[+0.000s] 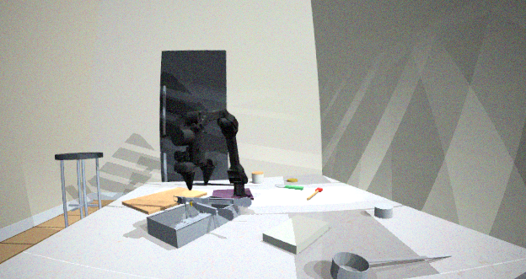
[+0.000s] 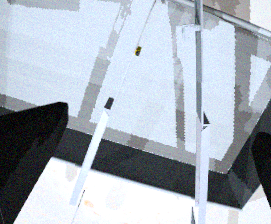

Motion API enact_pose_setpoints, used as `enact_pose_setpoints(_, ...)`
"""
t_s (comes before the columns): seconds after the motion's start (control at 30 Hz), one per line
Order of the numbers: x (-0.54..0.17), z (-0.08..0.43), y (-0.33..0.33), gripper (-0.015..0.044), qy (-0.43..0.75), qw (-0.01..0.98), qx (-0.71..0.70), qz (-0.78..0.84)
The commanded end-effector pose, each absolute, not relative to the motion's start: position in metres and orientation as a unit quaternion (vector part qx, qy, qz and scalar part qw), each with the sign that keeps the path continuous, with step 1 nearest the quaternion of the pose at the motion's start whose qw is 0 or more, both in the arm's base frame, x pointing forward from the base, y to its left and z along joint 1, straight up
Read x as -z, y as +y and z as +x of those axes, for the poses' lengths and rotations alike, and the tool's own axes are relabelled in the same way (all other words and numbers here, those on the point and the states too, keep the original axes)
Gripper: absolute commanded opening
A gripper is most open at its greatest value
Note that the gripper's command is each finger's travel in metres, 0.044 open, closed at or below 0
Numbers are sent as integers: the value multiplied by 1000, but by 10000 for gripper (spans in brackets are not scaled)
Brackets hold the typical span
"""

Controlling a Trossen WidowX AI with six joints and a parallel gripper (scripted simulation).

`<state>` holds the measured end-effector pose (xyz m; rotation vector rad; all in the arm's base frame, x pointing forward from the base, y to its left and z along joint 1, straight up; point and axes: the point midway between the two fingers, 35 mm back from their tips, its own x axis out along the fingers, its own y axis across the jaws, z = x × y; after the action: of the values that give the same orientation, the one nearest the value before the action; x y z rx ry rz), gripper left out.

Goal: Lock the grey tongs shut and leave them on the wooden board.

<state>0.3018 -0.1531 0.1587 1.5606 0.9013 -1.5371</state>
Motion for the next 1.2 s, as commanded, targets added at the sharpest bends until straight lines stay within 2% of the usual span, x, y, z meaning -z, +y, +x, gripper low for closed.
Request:
enact_pose_setpoints(0.0, -152, 302, -152, 440, 355, 374, 601, 611)
enact_pose_setpoints(1.17, -95, 307, -154, 440, 355, 374, 601, 611)
